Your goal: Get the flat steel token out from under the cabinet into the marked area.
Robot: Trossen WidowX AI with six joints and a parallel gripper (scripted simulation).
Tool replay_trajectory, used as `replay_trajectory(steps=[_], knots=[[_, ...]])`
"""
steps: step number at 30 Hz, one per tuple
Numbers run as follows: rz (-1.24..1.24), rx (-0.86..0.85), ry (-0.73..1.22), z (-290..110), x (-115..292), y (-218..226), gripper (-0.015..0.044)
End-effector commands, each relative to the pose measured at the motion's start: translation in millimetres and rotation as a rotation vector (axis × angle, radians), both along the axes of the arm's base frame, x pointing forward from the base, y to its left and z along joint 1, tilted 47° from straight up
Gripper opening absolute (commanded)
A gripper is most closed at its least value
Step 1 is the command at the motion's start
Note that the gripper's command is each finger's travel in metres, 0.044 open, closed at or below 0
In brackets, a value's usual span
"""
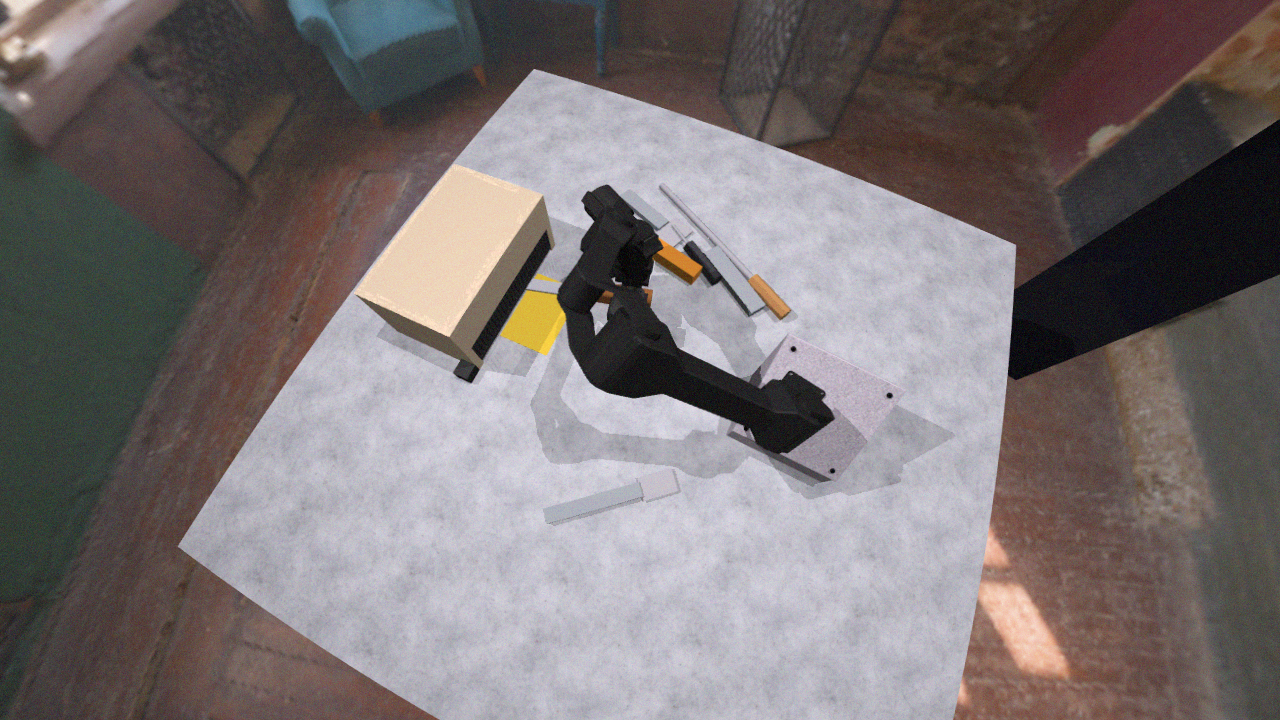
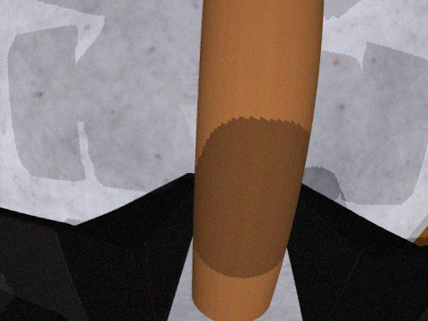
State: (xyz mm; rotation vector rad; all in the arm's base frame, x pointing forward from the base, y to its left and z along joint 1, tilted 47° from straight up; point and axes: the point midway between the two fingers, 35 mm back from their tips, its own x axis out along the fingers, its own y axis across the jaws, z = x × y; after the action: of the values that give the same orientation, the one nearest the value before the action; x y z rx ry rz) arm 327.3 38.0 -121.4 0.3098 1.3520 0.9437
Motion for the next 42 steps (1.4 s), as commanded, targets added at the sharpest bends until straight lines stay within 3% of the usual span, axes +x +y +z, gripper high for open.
replay_trajectory(steps=[1, 42], knots=[[0.0, -0.002, 0.0, 1.0, 6.9, 1.8, 0.0], [0.0, -0.001, -0.002, 14.2, 51.8, 17.3, 0.0]])
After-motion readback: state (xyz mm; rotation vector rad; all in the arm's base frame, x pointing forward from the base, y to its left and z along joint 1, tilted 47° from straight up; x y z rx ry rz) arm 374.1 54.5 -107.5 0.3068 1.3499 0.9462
